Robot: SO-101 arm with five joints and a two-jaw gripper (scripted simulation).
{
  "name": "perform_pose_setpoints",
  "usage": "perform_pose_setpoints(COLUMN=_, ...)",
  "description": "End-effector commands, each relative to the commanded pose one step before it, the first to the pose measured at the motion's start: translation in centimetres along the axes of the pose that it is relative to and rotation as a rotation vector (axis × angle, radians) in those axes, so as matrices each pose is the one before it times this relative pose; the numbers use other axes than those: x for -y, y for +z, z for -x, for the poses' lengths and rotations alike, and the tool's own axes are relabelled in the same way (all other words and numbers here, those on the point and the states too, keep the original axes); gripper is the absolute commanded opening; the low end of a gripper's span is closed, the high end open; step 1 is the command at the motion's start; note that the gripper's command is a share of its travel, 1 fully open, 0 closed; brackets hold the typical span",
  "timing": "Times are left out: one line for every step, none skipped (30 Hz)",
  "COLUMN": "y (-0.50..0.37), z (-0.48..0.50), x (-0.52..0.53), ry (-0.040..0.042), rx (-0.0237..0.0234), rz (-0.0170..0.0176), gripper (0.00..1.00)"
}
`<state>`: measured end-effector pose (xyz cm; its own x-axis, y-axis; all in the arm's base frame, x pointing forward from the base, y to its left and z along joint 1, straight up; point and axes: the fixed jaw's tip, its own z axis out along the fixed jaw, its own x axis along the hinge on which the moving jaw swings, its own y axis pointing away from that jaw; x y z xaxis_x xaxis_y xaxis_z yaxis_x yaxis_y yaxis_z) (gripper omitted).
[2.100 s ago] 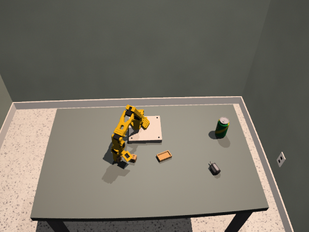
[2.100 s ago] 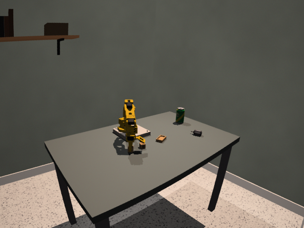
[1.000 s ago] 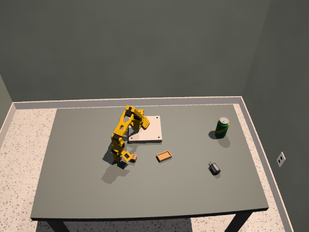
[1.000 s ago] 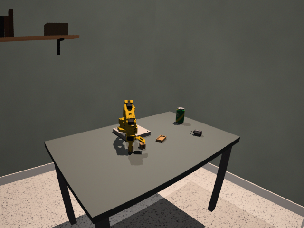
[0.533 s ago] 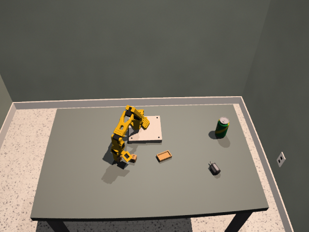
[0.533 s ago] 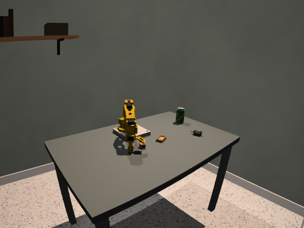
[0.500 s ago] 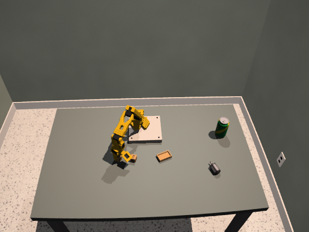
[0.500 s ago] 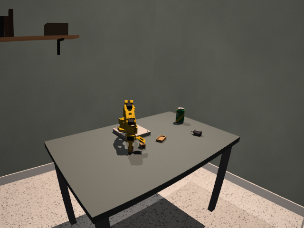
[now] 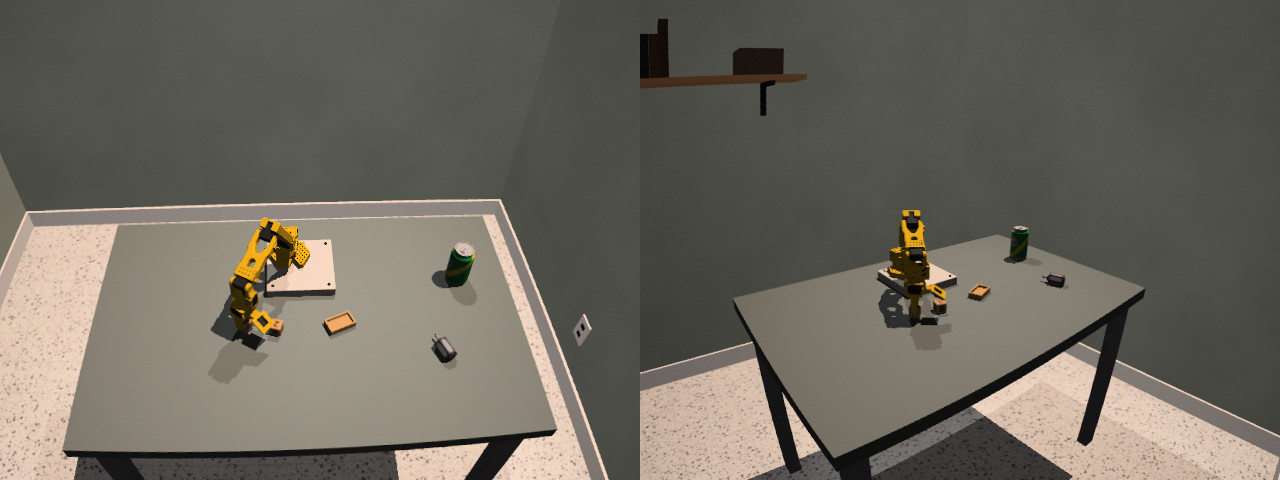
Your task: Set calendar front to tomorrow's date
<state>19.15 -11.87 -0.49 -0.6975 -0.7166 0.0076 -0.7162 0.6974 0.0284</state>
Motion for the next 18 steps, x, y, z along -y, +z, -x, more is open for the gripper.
perform_pose_setpoints(y=-1.5987, z=-0.1272, x=0.360, ry=0.00245, rx=0.00578, rz=-0.01927, gripper=0.00)
perform_pose_setpoints(y=0.0000, z=0.0000, x=0.000, ry=0.00000, rx=0.00000, rz=0.00000, gripper=0.00)
perform_pose_setpoints(y=0.0000, z=0.0000, x=0.000, ry=0.00000, rx=0.00000, rz=0.00000, gripper=0.00)
perform_pose_setpoints(y=-0.3136, z=0.0002, x=0.000, ry=-0.00001, rx=0.00001, rz=0.00001, gripper=0.00)
perform_pose_setpoints(y=-0.3086, z=-0.0010, x=-0.005, ry=0.00000, rx=0.00000, rz=0.00000, gripper=0.00)
perform_pose_setpoints(y=-0.2979, z=-0.0023, x=-0.010, ry=0.00000, rx=0.00000, rz=0.00000, gripper=0.00)
perform_pose_setpoints(y=-0.2823, z=-0.0024, x=-0.013, ry=0.00000, rx=0.00000, rz=0.00000, gripper=0.00)
perform_pose_setpoints(y=-0.2620, z=-0.0037, x=-0.017, ry=0.00000, rx=0.00000, rz=0.00000, gripper=0.00)
perform_pose_setpoints(y=-0.2374, z=-0.0038, x=-0.018, ry=0.00000, rx=0.00000, rz=0.00000, gripper=0.00)
perform_pose_setpoints(y=-0.2093, z=-0.0039, x=-0.019, ry=0.00000, rx=0.00000, rz=0.00000, gripper=0.00)
perform_pose_setpoints(y=-0.1780, z=-0.0034, x=-0.017, ry=0.00000, rx=0.00000, rz=0.00000, gripper=0.00)
perform_pose_setpoints(y=-0.1462, z=-0.0030, x=-0.016, ry=0.00000, rx=0.00000, rz=0.00000, gripper=0.00)
perform_pose_setpoints(y=-0.1137, z=-0.0031, x=-0.013, ry=0.00000, rx=0.00000, rz=0.00000, gripper=0.00)
perform_pose_setpoints(y=-0.0830, z=-0.0021, x=-0.010, ry=0.00000, rx=0.00000, rz=0.00000, gripper=0.00)
perform_pose_setpoints(y=-0.0542, z=-0.0010, x=-0.007, ry=0.00000, rx=0.00000, rz=0.00000, gripper=0.00)
perform_pose_setpoints(y=-0.0295, z=-0.0011, x=-0.004, ry=0.00000, rx=0.00000, rz=0.00000, gripper=0.00)
perform_pose_setpoints(y=-0.0120, z=-0.0006, x=-0.002, ry=0.00000, rx=0.00000, rz=0.00000, gripper=0.00)
perform_pose_setpoints(y=-0.0018, z=0.0000, x=-0.001, ry=0.00000, rx=0.00000, rz=0.00000, gripper=0.00)
